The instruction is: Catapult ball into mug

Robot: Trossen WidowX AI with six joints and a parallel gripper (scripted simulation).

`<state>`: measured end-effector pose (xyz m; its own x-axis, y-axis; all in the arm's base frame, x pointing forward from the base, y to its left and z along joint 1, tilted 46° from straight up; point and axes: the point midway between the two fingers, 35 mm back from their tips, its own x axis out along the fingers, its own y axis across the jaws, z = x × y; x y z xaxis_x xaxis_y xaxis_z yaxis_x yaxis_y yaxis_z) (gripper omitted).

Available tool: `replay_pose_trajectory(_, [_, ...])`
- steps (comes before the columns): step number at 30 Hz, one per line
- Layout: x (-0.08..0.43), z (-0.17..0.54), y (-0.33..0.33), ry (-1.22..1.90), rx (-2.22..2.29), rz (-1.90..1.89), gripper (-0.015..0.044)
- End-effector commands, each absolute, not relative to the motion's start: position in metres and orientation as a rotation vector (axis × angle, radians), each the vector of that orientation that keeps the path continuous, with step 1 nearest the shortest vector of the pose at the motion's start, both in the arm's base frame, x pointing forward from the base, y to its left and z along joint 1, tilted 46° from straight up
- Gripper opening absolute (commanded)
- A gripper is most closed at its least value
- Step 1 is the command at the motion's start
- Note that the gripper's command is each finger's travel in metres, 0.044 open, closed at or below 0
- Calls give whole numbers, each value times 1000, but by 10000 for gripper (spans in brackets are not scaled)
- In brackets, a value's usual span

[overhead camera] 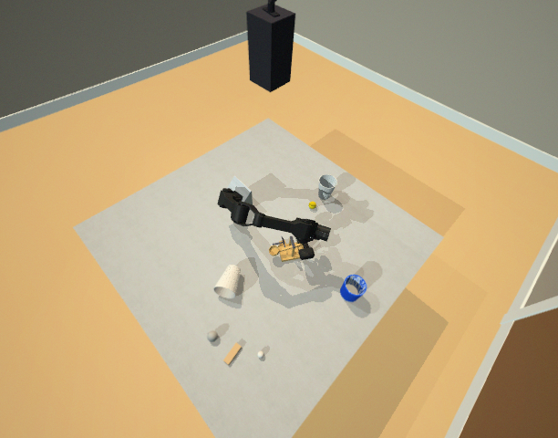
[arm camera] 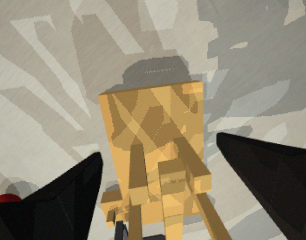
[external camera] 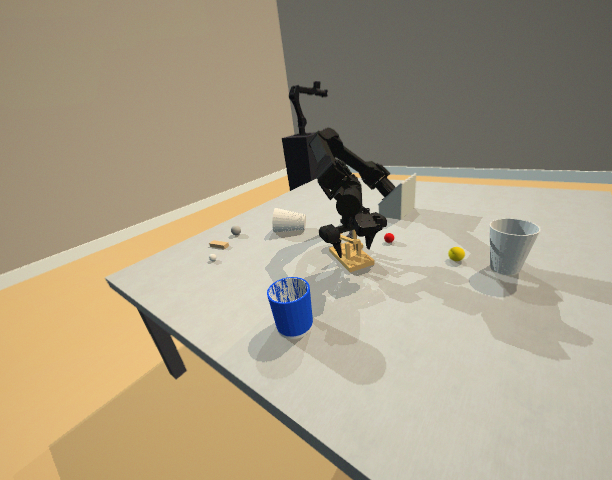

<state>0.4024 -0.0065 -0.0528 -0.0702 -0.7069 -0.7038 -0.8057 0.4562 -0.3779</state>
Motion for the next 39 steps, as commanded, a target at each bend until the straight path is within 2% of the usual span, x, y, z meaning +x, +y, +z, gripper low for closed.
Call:
replay_pose_trajectory(1, [403,-52,-6,1808,-1287,139,388])
replay_pose_trajectory(11, [403,-52,-6,1808,-1287,139,125])
replay_pose_trajectory(16, [403,-52,-6,1808,-1287,139,92])
replay_pose_trajectory(20, [406,-26,22,1808,-1285,141,0])
replay_pose_trajectory(27, [406,-18,30,1805,-1269,121,0])
replay_pose_trajectory(39, [407,-19,29,1720,-983,-233,0])
